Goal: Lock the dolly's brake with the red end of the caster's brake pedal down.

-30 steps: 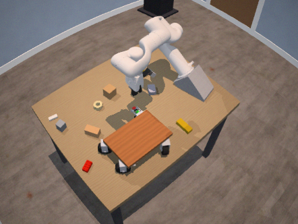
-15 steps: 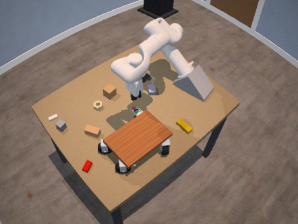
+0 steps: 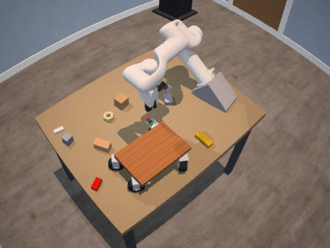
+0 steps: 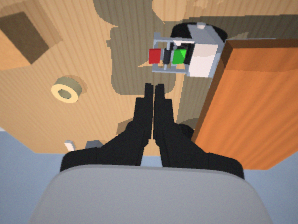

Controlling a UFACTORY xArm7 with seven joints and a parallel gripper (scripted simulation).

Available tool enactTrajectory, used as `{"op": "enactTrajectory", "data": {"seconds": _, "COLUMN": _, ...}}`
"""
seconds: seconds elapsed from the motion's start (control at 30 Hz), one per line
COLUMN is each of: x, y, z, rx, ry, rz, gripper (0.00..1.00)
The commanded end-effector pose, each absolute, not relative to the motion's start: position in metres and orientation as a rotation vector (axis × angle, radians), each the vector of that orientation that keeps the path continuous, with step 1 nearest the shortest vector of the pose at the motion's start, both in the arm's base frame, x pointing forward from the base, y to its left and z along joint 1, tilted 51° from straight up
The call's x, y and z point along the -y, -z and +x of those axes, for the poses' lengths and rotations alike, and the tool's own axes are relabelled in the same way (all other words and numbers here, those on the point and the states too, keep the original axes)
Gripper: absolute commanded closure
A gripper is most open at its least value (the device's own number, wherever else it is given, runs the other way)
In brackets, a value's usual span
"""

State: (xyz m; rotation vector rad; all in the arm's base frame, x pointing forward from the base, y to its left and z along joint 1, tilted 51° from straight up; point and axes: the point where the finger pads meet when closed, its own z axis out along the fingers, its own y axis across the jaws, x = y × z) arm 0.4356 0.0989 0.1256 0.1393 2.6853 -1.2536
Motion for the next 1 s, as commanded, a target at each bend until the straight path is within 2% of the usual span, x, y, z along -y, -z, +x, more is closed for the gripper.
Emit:
{"op": "enactTrajectory", "data": {"seconds": 0.0, "x": -0.1002, "y": -0.1266, "z": 0.4359, "rx": -2.684, "ry": 1.251, "rz": 0.137, "gripper": 1.0}}
{"op": "enactTrajectory", "data": {"seconds": 0.97, "x": -0.0941, "y": -0.1215, "z": 0.4369, "rx": -2.685, "ry": 1.248, "rz": 0.135, "gripper": 1.0}}
